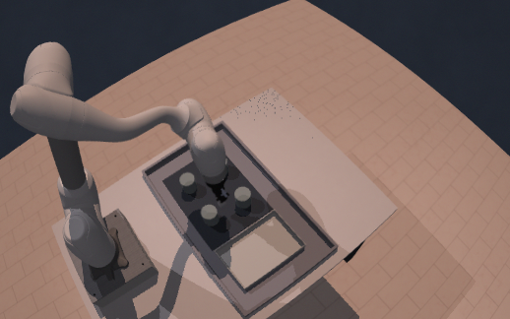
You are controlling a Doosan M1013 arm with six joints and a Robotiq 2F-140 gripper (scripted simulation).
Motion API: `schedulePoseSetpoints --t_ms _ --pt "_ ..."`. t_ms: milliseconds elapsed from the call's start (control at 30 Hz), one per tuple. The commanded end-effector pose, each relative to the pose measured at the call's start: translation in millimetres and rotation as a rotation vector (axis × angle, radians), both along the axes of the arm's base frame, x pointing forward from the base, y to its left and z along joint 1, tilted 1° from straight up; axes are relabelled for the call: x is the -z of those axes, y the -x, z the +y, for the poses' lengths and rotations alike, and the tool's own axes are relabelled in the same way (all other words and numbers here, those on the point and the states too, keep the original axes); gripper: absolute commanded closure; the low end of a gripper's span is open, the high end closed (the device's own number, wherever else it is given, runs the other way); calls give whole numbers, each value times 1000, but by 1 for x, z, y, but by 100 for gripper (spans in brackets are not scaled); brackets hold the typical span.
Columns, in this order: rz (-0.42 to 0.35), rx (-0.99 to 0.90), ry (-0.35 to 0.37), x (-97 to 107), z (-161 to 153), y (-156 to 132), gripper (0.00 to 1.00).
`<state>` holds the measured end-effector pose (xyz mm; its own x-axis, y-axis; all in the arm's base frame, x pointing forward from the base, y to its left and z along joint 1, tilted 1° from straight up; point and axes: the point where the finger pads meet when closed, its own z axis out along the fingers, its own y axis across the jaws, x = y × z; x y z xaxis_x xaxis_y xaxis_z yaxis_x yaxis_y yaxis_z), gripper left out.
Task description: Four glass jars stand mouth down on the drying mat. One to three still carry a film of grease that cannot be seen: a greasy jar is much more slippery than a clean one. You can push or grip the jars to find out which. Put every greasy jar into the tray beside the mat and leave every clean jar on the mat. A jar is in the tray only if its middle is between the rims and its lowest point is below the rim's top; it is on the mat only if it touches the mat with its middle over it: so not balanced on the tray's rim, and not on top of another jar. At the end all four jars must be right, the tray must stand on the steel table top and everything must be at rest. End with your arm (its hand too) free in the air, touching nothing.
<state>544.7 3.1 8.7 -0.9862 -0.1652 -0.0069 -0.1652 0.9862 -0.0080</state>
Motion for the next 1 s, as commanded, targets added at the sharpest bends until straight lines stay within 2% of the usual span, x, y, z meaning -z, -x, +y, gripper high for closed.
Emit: schedulePoseSetpoints --t_ms 0,200,333,400,900,967 --pt "0 0 0 -22 0 0 100" --pt "0 0 0 -68 1 1 100" --pt "0 0 0 -68 25 4 100" --pt "0 0 0 -68 25 4 100" --pt "0 0 0 -67 149 19 100" --pt "0 0 0 -67 149 19 100"
